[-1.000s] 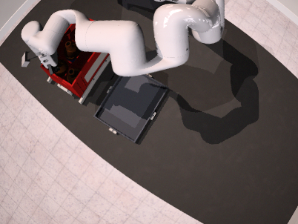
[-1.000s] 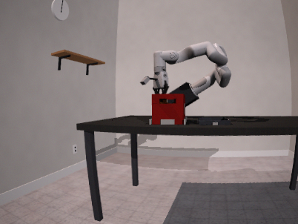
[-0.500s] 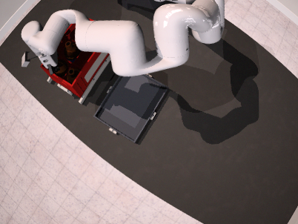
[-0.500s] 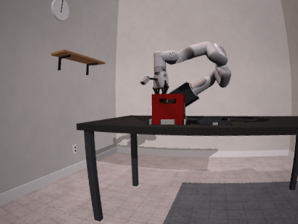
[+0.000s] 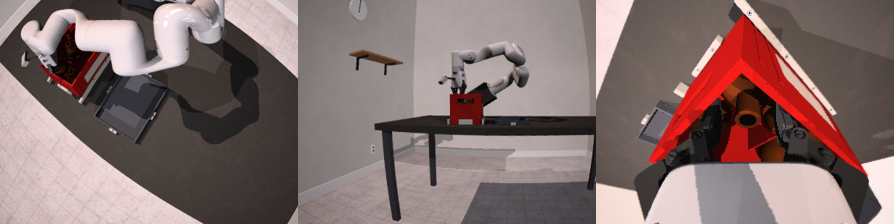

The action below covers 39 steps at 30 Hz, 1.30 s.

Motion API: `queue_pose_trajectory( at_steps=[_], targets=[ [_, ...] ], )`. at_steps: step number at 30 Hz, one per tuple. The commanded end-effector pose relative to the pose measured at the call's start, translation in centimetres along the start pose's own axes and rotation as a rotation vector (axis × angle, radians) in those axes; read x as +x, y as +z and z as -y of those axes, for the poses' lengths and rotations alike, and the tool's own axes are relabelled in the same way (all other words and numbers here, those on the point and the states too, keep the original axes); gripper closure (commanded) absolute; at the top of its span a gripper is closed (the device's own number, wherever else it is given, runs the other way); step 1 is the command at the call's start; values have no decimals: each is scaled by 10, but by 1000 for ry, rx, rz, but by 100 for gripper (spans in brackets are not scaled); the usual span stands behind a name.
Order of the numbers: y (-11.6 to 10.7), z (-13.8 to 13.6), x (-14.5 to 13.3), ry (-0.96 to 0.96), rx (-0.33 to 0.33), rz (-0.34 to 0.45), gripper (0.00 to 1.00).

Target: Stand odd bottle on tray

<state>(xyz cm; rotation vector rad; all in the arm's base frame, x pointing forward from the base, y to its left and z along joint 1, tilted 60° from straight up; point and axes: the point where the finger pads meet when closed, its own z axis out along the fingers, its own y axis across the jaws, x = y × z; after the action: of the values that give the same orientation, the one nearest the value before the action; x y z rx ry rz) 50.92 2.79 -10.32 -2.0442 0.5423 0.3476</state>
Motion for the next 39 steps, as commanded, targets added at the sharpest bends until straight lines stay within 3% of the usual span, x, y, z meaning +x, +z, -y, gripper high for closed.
queue_pose_trajectory(
  at_steps=[1, 25, 38, 39],
  targets=[
    [-9, 1, 1, -1, 0, -4, 35],
    [-75, 1, 1, -1, 0, -4, 35],
    [-84, 1, 1, -1, 0, -4, 35],
    [-84, 1, 1, -1, 0, -4, 100]
  ],
)
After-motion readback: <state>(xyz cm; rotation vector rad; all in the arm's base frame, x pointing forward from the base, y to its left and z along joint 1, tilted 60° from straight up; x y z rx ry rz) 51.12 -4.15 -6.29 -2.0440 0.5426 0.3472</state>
